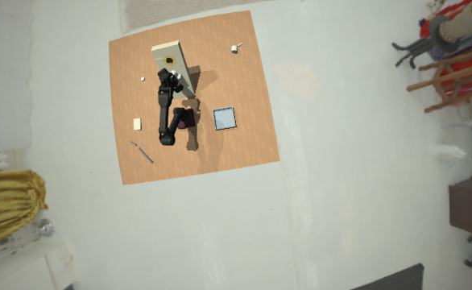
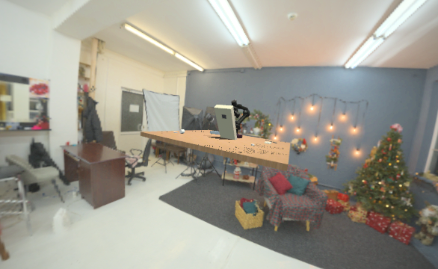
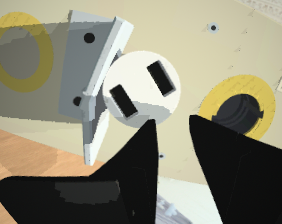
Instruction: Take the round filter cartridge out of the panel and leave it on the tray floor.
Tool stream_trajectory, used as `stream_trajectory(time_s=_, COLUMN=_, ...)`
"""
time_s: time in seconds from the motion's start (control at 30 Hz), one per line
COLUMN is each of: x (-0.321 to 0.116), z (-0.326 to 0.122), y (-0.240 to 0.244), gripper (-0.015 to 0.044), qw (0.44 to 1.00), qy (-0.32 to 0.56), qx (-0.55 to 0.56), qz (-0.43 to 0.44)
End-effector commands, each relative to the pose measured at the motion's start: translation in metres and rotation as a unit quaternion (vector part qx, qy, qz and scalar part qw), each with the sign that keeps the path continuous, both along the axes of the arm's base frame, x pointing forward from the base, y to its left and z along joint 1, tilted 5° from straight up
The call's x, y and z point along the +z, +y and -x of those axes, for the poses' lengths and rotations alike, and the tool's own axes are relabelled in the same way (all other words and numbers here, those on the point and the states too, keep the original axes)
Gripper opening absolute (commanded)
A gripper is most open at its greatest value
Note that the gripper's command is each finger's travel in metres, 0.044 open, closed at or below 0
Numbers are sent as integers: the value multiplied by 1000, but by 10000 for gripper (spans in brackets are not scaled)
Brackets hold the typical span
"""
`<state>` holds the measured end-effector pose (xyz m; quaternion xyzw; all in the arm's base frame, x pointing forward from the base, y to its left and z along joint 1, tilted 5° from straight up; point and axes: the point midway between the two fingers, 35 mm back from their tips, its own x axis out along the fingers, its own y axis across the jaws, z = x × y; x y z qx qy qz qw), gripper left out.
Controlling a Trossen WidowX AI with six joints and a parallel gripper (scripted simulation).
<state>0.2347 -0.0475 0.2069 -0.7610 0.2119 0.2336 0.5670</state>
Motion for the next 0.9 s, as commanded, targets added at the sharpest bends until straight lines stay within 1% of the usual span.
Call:
stream_trajectory(time_s=0.0, x=-3, z=2, y=1, gripper=96, qw=1000, qy=-7, qx=2, qz=3)
stream_trajectory(time_s=0.07, x=4, z=-1, y=0, gripper=96, qw=1000, qy=-7, qx=2, qz=3)
stream_trajectory(time_s=0.27, x=59, z=-32, y=-8, gripper=96, qw=1000, qy=-8, qx=2, qz=3)
stream_trajectory(time_s=0.4, x=65, z=-35, y=-9, gripper=96, qw=1000, qy=-8, qx=2, qz=3)
stream_trajectory(time_s=0.47, x=72, z=-36, y=-10, gripper=148, qw=1000, qy=-9, qx=2, qz=4)
stream_trajectory(time_s=0.7, x=135, z=-33, y=-14, gripper=332, qw=1000, qy=-13, qx=4, qz=5)
stream_trajectory(time_s=0.77, x=140, z=-33, y=-14, gripper=385, qw=1000, qy=-13, qx=5, qz=6)
stream_trajectory(time_s=0.8, x=139, z=-33, y=-14, gripper=358, qw=1000, qy=-12, qx=0, qz=-2)
stream_trajectory(time_s=0.87, x=131, z=-31, y=-13, gripper=306, qw=998, qy=-1, qx=-39, qz=-57)
